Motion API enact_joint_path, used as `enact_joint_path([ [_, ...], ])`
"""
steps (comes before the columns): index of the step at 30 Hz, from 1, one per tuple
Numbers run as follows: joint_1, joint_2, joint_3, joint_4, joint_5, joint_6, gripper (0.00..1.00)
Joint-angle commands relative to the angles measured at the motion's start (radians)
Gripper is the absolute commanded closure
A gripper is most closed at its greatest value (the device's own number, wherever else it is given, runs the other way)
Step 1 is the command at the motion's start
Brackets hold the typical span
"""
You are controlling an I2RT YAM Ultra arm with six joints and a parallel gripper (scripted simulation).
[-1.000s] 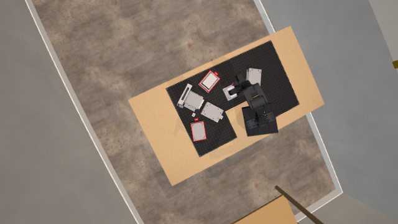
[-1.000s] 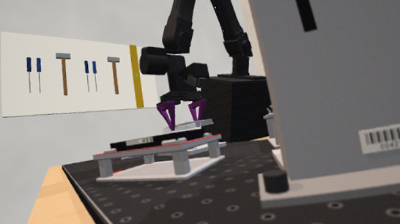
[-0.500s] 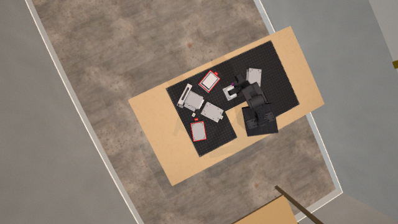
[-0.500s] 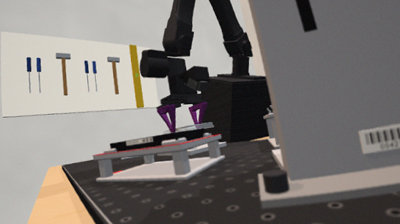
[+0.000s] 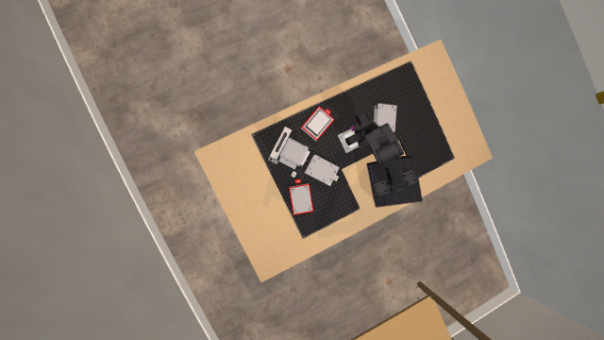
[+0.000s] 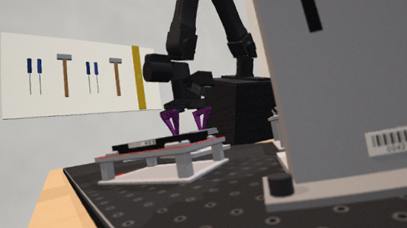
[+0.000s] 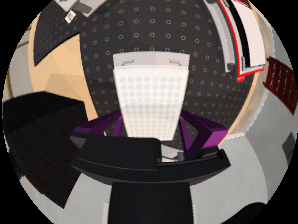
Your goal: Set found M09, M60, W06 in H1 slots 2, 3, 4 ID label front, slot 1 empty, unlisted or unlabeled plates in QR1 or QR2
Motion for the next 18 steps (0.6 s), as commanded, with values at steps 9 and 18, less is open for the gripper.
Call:
enact_joint_path([
  [9, 0.005, 0.018, 0.007, 0.031, 0.0, 0.01, 0.14],
  [18, 0.011, 0.035, 0.009, 0.048, 0.001, 0.016, 0.14],
])
